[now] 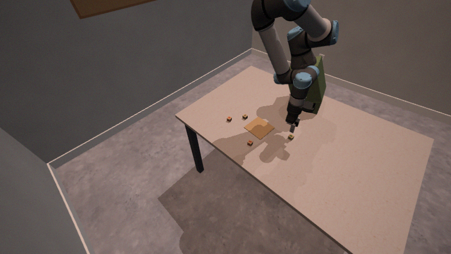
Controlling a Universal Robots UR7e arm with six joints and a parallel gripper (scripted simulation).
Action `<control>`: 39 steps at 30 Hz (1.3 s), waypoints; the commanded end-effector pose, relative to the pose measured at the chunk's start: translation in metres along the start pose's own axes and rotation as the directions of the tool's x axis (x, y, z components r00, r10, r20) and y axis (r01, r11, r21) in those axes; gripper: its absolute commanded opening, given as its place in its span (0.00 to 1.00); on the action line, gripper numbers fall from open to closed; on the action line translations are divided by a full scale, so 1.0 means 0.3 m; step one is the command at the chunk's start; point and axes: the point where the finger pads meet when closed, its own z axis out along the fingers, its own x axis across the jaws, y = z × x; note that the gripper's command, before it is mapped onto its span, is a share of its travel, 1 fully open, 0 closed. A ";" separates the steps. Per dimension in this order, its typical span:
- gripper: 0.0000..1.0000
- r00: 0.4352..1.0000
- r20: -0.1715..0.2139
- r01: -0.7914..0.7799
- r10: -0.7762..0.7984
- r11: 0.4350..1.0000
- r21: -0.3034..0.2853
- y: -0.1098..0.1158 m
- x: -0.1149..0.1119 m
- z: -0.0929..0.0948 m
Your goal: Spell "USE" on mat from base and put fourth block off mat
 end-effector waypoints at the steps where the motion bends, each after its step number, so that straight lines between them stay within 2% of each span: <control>1: 1.00 1.000 -0.001 0.000 0.000 1.000 0.000 0.000 0.001 -0.001; 22: 1.00 1.000 -0.001 0.000 0.000 1.000 0.000 0.000 0.001 0.005; 39: 1.00 1.000 -0.001 0.000 0.000 1.000 0.001 0.001 0.001 0.058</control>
